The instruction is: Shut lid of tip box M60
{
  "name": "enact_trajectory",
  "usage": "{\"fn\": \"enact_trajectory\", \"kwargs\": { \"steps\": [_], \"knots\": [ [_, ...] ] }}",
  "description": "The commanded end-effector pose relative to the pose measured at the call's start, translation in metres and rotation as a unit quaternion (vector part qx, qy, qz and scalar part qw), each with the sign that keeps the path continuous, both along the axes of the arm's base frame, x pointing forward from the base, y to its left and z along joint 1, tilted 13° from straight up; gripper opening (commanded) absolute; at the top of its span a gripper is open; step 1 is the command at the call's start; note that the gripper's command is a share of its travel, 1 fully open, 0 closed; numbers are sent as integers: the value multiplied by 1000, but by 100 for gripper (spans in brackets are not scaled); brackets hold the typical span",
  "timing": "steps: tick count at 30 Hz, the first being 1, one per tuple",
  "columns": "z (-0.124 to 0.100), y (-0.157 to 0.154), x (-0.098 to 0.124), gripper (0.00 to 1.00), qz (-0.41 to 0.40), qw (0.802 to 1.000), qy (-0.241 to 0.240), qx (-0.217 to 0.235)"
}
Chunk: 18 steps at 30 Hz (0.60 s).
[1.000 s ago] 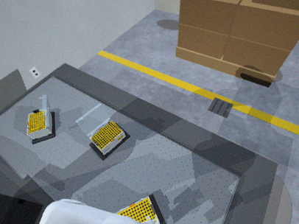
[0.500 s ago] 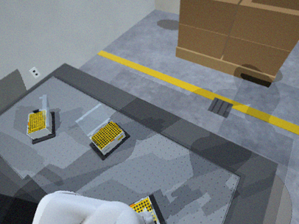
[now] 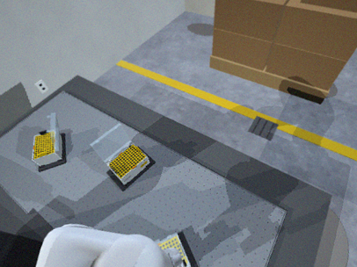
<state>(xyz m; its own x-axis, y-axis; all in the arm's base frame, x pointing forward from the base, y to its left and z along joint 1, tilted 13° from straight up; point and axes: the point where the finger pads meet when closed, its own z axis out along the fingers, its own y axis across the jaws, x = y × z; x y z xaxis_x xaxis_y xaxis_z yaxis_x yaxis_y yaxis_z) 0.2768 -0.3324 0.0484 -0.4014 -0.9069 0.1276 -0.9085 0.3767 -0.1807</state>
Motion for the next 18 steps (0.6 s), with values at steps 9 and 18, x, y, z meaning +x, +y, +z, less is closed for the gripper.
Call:
{"fn": "enact_trajectory", "kwargs": {
  "steps": [9, 18],
  "knots": [
    [5, 0, 0, 0, 0, 1000, -1, -1],
    [19, 3, -1, 0, 0, 1000, -1, -1]
  ]
}}
